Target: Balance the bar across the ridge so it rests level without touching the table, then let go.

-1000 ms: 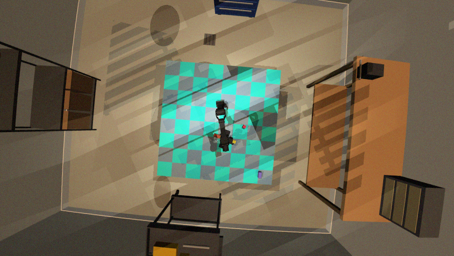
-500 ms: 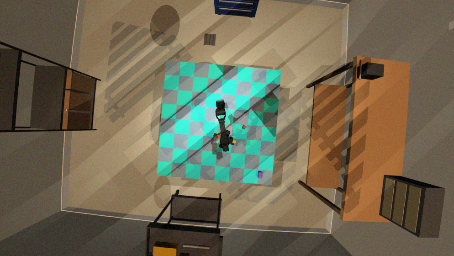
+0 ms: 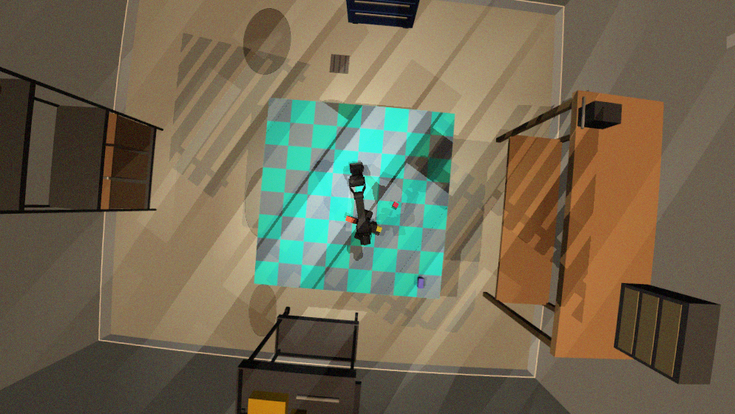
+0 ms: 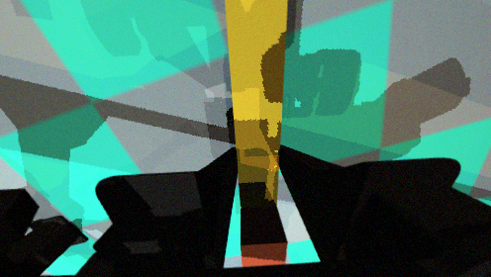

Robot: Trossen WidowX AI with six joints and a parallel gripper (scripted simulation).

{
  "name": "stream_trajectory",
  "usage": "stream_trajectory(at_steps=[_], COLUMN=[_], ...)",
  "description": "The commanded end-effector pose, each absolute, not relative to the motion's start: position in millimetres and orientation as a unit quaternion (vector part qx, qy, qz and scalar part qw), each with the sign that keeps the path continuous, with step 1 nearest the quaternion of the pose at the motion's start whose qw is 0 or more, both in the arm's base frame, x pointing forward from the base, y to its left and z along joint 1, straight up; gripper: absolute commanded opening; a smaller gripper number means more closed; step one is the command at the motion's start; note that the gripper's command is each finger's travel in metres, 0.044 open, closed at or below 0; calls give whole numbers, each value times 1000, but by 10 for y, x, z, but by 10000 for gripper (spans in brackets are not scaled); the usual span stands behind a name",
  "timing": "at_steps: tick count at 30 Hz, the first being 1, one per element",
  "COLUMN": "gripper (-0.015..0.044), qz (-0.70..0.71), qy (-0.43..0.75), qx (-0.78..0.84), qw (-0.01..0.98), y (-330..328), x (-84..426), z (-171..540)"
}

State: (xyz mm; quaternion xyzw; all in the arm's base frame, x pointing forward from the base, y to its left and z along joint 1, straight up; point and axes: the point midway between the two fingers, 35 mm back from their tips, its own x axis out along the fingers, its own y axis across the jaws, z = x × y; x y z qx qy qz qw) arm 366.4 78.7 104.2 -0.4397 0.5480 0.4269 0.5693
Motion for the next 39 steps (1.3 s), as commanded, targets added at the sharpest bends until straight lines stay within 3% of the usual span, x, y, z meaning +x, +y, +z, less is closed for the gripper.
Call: stream_trajectory(at_steps=[1, 24, 30, 39], gripper=[0, 0, 157, 167], qz=[427, 427, 427, 427], qy=[548, 548, 548, 548], qx=[-440, -440, -440, -440], qw=[569, 569, 569, 569], y=[787, 787, 787, 787], x=[3664, 3664, 3664, 3664], z=[1042, 1042, 1042, 1042])
